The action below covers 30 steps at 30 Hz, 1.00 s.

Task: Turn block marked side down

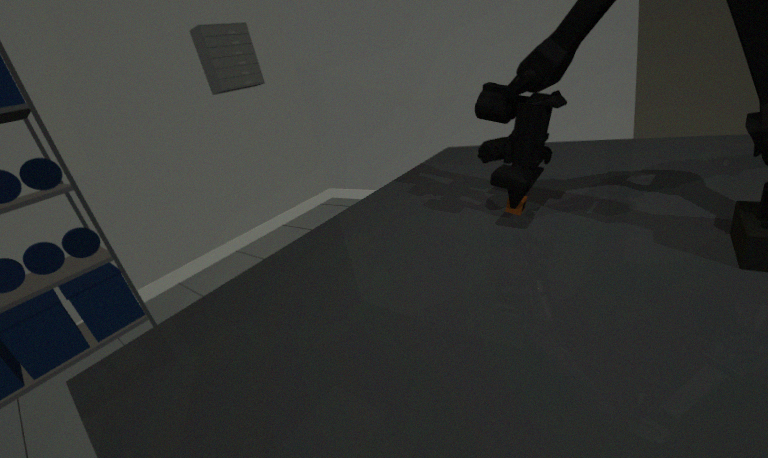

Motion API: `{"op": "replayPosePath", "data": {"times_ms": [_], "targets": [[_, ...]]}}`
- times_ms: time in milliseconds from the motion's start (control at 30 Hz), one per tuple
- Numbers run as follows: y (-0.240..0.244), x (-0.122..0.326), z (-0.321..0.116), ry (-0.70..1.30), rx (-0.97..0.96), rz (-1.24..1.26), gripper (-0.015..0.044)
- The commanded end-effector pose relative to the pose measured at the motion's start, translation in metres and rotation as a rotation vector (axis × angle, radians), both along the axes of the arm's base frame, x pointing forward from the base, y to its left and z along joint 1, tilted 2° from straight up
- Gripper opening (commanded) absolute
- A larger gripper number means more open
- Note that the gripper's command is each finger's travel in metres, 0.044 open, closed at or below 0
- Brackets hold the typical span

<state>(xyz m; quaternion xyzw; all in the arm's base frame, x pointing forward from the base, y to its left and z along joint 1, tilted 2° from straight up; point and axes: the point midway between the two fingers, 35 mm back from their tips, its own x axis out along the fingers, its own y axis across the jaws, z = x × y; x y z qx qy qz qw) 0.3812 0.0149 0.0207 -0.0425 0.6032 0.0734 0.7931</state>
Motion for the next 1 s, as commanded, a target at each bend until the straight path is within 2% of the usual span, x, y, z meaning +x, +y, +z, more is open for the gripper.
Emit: {"op": "replayPosePath", "data": {"times_ms": [0, 467, 633, 967], "targets": [[0.001, -0.001, 0.002, -0.059, 0.014, -0.003, 0.0], [0.0, -0.008, 0.003, -0.266, 0.047, -0.003, 0.0], [0.0, -0.008, 0.003, -0.278, 0.048, -0.003, 0.0], [0.0, 0.003, -0.017, -0.415, 0.073, -0.011, 0.0]]}}
